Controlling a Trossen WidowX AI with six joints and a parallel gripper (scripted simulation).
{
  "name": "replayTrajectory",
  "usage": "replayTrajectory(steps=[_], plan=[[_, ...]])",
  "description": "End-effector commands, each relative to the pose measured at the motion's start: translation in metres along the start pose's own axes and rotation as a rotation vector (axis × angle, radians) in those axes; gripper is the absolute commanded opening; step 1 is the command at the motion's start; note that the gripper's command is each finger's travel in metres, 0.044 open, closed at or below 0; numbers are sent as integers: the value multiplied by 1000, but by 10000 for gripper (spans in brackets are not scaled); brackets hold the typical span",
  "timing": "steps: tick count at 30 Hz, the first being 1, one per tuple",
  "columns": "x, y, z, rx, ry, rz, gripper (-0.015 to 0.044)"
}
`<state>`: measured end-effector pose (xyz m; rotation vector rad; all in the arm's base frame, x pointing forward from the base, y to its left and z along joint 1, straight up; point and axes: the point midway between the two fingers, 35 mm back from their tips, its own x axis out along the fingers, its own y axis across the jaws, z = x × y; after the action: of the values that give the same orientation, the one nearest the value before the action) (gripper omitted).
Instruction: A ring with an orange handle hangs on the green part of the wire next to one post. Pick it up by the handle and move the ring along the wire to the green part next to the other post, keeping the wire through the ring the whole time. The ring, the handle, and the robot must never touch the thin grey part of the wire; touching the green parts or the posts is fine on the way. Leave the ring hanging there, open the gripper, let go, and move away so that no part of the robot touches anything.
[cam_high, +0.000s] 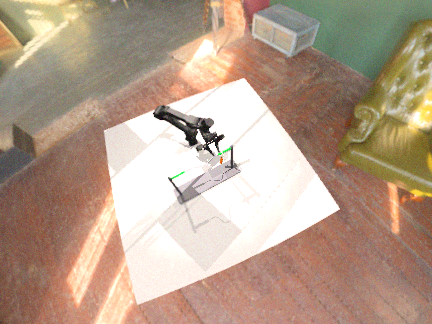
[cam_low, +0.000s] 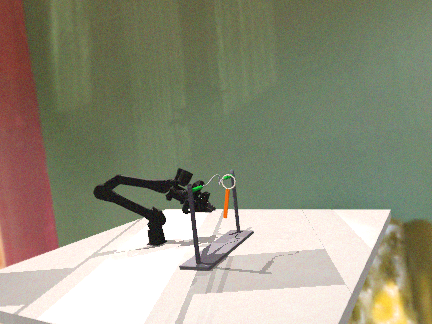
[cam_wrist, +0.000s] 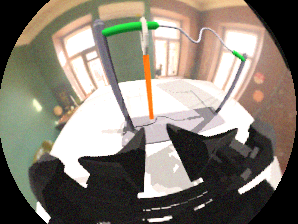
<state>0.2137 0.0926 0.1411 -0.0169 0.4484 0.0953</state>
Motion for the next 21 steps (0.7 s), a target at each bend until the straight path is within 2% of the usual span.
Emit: replayTrajectory(steps=[1, 13, 21], plan=[[-1, -1, 0, 4, 0, -5, 160], [-1, -1, 0, 4, 0, -5, 160], [-43, -3, 1, -3, -7, 2, 370]])
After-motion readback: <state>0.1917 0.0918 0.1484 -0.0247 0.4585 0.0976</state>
